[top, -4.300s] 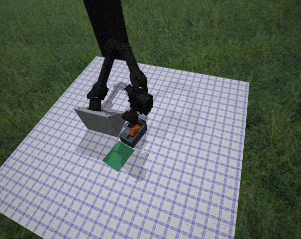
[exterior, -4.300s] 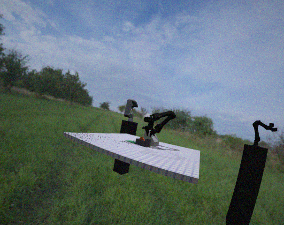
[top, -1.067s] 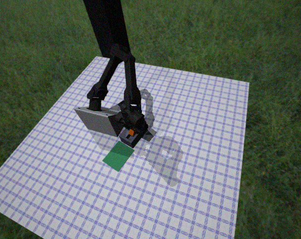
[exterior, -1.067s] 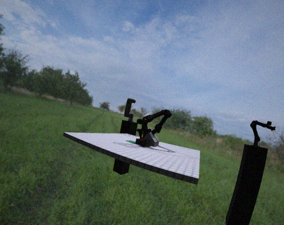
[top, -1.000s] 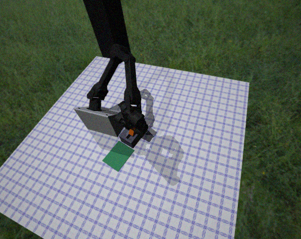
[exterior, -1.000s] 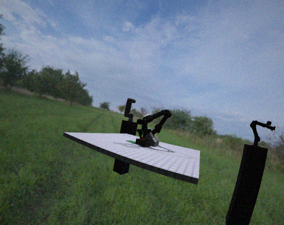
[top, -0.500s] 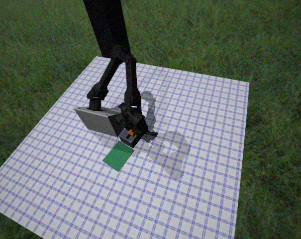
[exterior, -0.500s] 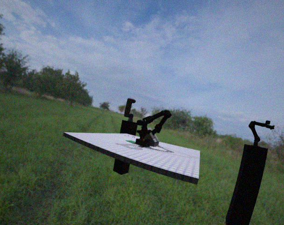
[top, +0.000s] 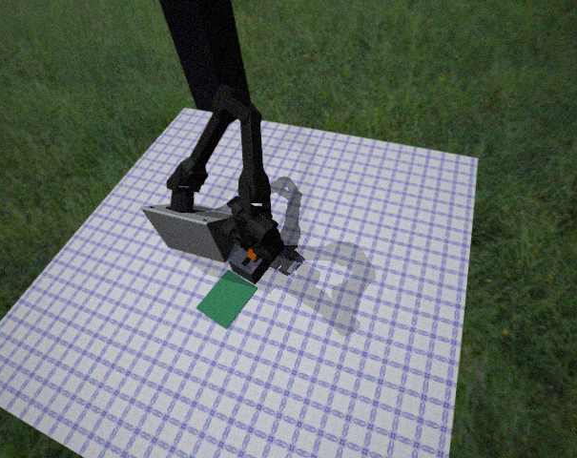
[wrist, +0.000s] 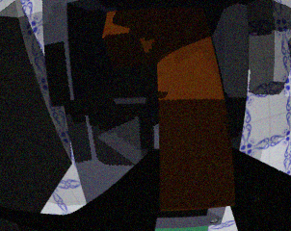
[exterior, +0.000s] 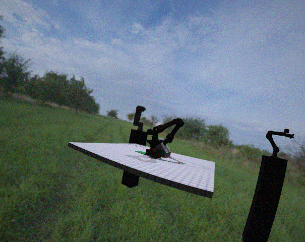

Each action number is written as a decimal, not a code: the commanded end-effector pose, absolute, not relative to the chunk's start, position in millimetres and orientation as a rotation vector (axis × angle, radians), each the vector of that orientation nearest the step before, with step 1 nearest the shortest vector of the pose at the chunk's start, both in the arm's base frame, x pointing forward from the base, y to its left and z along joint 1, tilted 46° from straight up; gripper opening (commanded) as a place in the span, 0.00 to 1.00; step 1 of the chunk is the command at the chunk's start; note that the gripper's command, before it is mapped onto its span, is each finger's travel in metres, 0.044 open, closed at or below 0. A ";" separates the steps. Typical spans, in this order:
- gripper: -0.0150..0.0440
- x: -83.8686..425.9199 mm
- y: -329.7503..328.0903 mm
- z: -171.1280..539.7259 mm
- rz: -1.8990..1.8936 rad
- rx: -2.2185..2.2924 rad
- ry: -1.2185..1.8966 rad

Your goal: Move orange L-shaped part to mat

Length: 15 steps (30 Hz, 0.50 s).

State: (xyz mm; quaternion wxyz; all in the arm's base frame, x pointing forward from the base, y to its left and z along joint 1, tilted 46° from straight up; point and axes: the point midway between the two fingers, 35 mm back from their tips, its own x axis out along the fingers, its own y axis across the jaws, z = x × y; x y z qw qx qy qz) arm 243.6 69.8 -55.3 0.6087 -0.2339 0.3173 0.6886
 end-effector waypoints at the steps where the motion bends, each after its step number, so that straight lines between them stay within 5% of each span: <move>1: 0.25 243.7 69.3 -54.6 1.592 -0.542 0.732; 15: 0.25 245.8 55.0 -40.4 1.592 -0.533 0.737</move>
